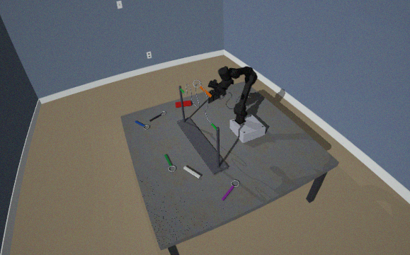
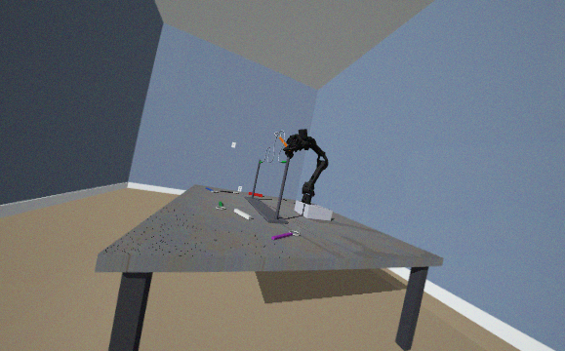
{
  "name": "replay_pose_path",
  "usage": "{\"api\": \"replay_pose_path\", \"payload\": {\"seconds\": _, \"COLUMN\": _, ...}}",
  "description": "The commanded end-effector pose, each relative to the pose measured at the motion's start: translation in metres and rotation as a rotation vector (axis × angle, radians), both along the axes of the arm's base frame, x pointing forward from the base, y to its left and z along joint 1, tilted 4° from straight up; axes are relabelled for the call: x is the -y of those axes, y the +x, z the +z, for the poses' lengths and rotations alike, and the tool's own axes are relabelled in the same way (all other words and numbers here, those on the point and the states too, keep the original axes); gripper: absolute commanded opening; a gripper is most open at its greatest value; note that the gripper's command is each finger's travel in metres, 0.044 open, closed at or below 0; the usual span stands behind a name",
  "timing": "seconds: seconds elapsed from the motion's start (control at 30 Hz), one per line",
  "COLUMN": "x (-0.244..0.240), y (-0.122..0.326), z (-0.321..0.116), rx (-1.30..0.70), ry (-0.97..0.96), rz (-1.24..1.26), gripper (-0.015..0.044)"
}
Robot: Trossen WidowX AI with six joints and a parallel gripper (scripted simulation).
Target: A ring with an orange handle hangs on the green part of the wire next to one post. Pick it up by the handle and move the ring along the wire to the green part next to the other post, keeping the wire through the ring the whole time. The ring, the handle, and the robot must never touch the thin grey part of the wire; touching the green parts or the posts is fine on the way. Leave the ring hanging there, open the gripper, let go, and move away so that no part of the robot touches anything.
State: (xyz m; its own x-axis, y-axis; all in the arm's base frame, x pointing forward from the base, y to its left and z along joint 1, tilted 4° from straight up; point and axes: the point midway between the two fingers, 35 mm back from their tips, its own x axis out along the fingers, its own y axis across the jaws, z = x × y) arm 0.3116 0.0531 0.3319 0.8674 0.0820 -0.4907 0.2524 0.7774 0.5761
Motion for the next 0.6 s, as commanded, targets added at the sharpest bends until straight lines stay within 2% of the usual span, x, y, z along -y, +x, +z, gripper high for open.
{"api": "replay_pose_path", "payload": {"seconds": 0.0, "x": 0.0012, "y": 0.0015, "z": -0.0014, "rx": -0.01, "ry": -0.057, "rz": 0.003, "gripper": -0.015}}
{"api": "replay_pose_path", "payload": {"seconds": 0.57, "x": 0.0073, "y": 0.0005, "z": -0.005, "rx": -0.041, "ry": -0.266, "rz": 0.011, "gripper": -0.015}}
